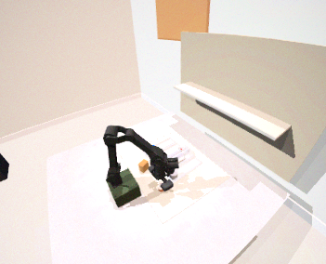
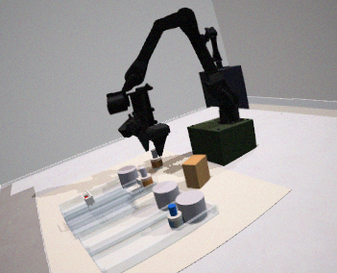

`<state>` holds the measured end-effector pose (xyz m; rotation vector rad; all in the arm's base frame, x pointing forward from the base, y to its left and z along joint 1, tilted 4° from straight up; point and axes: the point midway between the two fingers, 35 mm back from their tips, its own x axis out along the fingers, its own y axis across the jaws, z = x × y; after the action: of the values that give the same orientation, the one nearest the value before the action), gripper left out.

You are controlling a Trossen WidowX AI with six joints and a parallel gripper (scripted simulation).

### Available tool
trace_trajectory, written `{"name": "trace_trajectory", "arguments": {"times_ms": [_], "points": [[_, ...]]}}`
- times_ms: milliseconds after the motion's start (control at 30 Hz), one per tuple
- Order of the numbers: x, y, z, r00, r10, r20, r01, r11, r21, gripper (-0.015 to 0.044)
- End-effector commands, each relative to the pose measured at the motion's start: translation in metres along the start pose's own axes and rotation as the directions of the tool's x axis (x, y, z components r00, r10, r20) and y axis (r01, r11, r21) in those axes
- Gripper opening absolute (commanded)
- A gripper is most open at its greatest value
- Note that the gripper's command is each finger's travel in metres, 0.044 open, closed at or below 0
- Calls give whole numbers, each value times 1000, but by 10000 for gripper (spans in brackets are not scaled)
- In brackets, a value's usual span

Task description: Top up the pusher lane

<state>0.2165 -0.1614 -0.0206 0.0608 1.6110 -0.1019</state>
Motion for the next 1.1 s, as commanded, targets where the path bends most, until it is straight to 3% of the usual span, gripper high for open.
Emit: {"name": "trace_trajectory", "arguments": {"times_ms": [0,533,867,1067], "points": [[7,0,-2,1000,-2,-9,2,1000,-5,440],[30,0,-3,1000,-2,-9,2,1000,-5,440],[30,0,-3,1000,-2,-9,2,1000,-5,177],[30,0,-3,1000,-2,-9,2,1000,-5,138]]}}
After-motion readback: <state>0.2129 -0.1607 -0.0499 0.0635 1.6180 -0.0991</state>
